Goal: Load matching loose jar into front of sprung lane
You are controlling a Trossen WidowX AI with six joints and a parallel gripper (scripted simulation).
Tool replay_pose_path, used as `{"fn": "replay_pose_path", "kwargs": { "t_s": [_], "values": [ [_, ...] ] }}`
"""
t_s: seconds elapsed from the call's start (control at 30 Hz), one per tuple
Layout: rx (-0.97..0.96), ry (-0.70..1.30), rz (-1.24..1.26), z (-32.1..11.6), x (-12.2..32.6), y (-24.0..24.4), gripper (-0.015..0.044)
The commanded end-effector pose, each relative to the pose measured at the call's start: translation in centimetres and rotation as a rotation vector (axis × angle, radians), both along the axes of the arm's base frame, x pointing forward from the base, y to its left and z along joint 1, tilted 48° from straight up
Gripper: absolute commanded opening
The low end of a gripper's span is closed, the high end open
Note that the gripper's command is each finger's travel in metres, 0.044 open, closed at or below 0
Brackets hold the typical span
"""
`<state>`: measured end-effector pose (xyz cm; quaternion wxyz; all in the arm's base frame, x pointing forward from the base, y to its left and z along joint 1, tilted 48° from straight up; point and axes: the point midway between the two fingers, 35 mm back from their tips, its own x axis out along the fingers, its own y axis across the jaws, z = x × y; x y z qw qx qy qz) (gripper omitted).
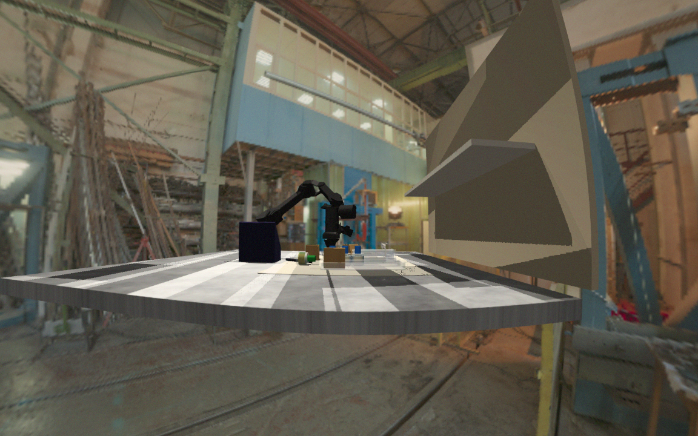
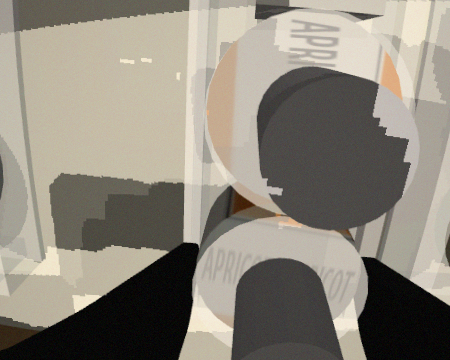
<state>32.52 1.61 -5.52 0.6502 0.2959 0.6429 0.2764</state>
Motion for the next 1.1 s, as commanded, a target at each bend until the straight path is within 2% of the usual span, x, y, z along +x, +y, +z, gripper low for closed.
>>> {"fn": "replay_pose_path", "kwargs": {
  "t_s": [0.0, 0.13, 0.63, 1.07],
  "values": [
    [0.0, -0.005, 0.004, 0.0, 0.0, 0.0, 0.021],
    [0.0, -0.005, 0.004, 0.0, 0.0, 0.0, 0.0303],
    [-0.001, -0.005, 0.004, 1.3, -0.2, -1.5, 0.0303],
    [-0.002, -0.003, 0.003, 1.3, -4.3, -1.7, 0.0303]
  ]
}}
